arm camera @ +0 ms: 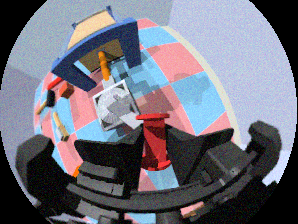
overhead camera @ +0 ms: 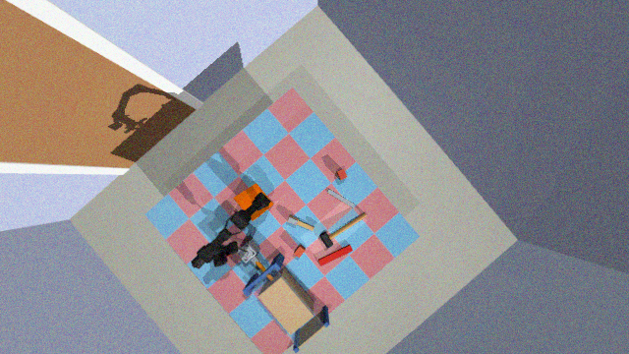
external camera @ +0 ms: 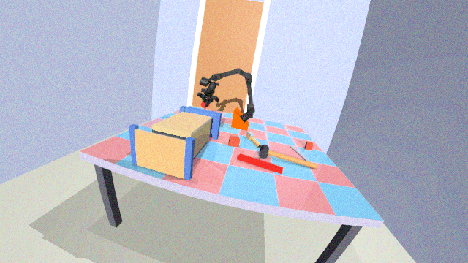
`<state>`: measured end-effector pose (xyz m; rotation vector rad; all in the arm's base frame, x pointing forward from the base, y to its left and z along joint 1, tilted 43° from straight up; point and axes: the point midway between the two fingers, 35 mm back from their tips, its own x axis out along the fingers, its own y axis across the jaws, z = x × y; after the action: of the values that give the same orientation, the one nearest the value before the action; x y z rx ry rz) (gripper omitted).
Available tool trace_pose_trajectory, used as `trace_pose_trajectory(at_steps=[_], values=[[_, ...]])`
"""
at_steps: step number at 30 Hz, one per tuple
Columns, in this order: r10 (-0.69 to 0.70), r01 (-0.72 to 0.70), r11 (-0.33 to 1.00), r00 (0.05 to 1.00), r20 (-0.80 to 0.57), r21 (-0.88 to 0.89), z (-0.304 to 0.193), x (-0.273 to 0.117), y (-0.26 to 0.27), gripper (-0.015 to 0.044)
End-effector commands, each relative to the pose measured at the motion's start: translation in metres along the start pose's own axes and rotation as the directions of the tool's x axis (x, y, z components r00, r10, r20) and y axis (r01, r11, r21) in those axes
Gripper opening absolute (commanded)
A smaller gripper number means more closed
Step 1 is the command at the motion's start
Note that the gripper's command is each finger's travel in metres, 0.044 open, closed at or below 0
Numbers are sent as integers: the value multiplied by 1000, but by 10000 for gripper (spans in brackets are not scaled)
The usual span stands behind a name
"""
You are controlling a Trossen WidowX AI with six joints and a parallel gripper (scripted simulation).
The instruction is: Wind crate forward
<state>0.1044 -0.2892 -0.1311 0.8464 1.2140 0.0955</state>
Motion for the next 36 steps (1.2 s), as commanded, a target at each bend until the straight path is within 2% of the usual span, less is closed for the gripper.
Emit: trace_pose_trajectory(at_steps=[1,36], values=[[-9,9,1000,1000,8,-12,9,5,-6,0],[-8,9,1000,1000,11,-14,49,22,-18,0]])
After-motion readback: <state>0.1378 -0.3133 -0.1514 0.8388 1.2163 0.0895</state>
